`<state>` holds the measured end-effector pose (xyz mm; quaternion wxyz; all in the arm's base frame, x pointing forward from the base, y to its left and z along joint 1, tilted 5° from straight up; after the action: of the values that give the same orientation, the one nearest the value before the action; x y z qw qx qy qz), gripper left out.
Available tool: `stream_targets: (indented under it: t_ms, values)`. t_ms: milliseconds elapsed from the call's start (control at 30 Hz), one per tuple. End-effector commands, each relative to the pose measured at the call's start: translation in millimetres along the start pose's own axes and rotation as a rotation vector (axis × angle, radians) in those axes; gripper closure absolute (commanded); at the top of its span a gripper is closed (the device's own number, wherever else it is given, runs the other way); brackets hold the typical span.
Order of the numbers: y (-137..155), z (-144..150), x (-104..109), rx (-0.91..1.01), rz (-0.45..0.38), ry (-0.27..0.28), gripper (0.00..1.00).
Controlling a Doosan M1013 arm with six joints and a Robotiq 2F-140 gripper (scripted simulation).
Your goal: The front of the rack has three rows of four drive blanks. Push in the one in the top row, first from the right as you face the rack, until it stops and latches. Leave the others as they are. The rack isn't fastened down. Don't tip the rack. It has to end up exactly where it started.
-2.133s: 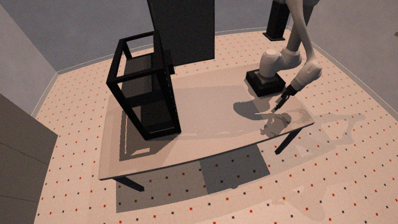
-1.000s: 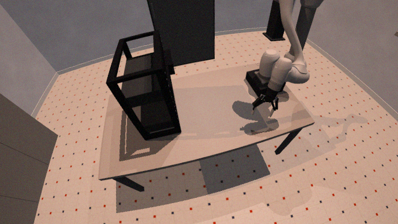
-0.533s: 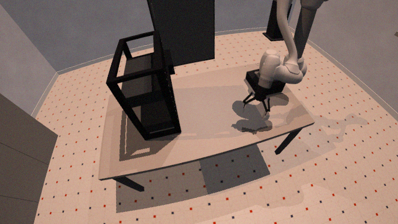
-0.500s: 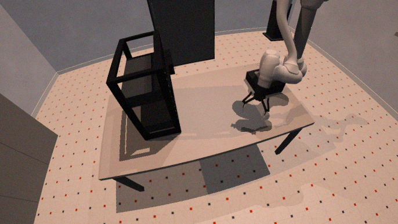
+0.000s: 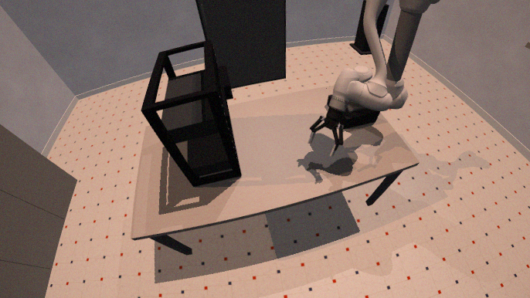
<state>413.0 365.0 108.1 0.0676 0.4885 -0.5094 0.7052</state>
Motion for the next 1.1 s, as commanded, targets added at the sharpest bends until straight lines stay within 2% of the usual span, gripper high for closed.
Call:
stream_targets:
  t_ms: [0, 367, 433, 933, 1000, 1067]
  values:
    - [-15.1, 24.7, 1.7, -0.131, 0.062, 0.005, 0.0]
    - [-52.9, 103.1, 20.6, -0.477, 0.245, 0.025, 0.0]
    - [-52.9, 103.1, 20.6, -0.477, 0.245, 0.025, 0.0]
    - [-85.2, 209.5, 69.0, -0.867, 0.509, 0.028, 0.0]
    - [-85.2, 209.5, 69.0, -0.867, 0.509, 0.028, 0.0]
    - [-87.7, 222.5, 76.8, -0.91, 0.544, 0.026, 0.0]
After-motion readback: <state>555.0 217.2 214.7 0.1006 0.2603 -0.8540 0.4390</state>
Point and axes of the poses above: the point where the finger pads meet when closed, its own x axis back along the fingers, its own z axis across the jaws, y = z × x, the point moved 2 cm from there along x, back along the fingers, and after that the axes turned 11 degrees about x, right-handed, at the moved point
